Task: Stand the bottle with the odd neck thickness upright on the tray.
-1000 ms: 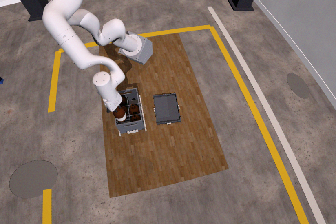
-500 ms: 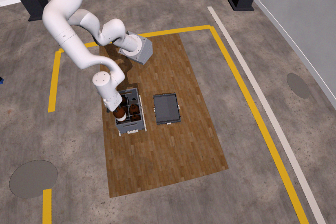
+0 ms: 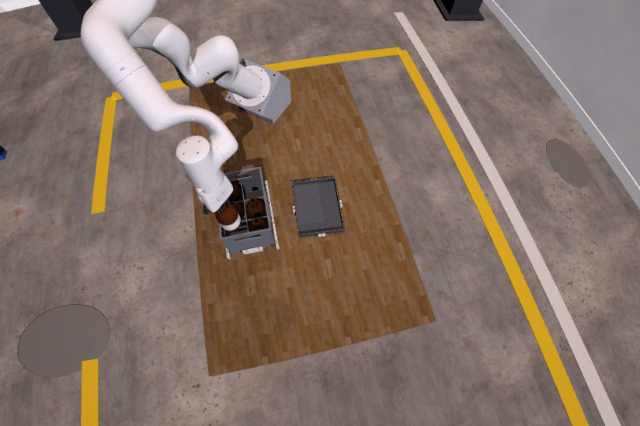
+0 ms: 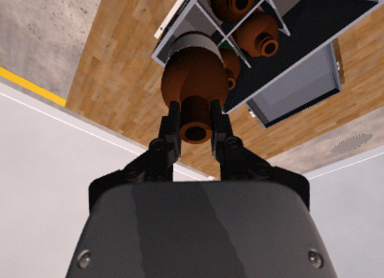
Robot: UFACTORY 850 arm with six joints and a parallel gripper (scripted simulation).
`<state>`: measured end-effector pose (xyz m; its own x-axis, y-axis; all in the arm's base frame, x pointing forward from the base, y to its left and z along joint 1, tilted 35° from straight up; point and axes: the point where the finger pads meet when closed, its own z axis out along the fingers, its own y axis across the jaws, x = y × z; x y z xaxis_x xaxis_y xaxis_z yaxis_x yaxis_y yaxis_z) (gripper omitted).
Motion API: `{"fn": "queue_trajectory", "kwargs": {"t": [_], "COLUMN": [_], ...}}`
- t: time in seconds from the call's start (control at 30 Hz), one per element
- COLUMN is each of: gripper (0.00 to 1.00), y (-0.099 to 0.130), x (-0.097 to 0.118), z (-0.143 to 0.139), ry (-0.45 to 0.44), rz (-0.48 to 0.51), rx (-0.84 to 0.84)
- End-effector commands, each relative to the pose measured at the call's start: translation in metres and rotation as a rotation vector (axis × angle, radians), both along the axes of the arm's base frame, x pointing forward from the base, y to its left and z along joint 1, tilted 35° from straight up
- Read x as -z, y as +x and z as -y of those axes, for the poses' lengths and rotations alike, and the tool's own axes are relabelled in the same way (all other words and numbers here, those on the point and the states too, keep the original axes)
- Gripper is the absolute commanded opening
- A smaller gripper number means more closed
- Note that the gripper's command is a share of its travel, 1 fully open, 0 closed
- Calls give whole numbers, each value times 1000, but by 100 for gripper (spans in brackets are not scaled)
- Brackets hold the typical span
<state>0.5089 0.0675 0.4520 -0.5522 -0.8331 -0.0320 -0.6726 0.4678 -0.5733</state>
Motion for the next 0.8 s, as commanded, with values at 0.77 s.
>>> {"fn": "queue_trajectory", "kwargs": {"t": [0.77], "gripper": [0], "y": [-1], "x": [2], "z": [-5], "ry": [1], "rz": [2], "rx": [0]}}
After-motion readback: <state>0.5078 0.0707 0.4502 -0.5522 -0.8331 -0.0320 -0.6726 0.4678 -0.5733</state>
